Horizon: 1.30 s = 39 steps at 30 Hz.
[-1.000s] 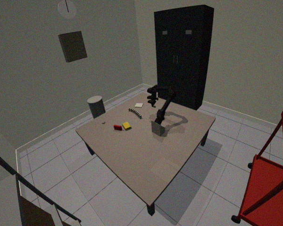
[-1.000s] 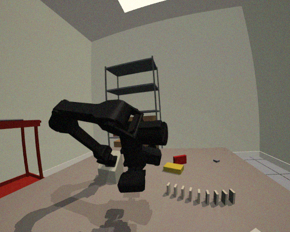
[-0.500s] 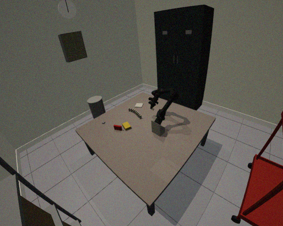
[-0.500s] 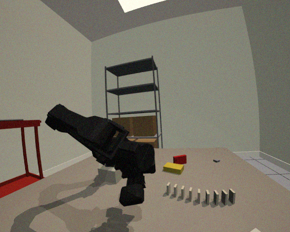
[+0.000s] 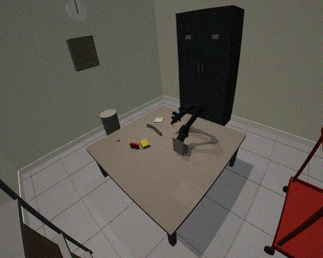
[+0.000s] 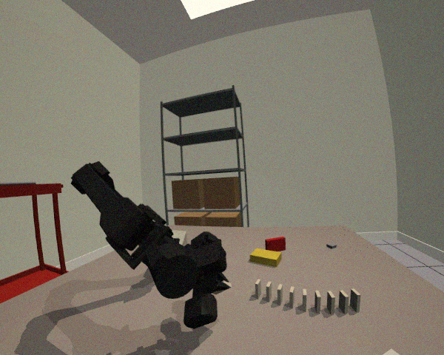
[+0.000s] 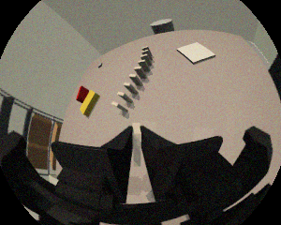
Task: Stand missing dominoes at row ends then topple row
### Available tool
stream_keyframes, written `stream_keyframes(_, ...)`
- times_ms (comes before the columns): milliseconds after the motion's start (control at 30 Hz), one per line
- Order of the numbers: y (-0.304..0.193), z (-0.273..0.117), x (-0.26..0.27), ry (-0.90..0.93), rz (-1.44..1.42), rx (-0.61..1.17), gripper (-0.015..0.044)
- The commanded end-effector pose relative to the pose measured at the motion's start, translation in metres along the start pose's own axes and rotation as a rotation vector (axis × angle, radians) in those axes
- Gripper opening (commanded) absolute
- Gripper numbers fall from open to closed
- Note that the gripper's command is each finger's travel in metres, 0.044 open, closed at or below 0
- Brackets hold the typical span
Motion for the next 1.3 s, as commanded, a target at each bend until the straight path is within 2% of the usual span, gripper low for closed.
stream_keyframes(0, -0.004, -0.001, -0.003, 0.017, -0.024, -0.089, 0.0022)
stream_keyframes(433, -0.019, -0.011, -0.013, -0.006, -0.141, -0.401, 0.0022)
stream_keyframes(967, -0.043, -0.032, -0.015, -0.149, -0.385, -0.741, 0.0022)
stream_keyframes(1267, -0.049, -0.037, -0.013, -0.191, -0.451, -0.803, 0.0022)
Point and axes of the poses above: the point midway between the two fingers, 35 mm back from their tips, its own z axis out along the fingers, its own x axis across the jaws, y = z × x, the point moved 6 cm from there along -z, back along the fingers, and after that the axes turned 8 degrees about z, right-handed, at the moved point
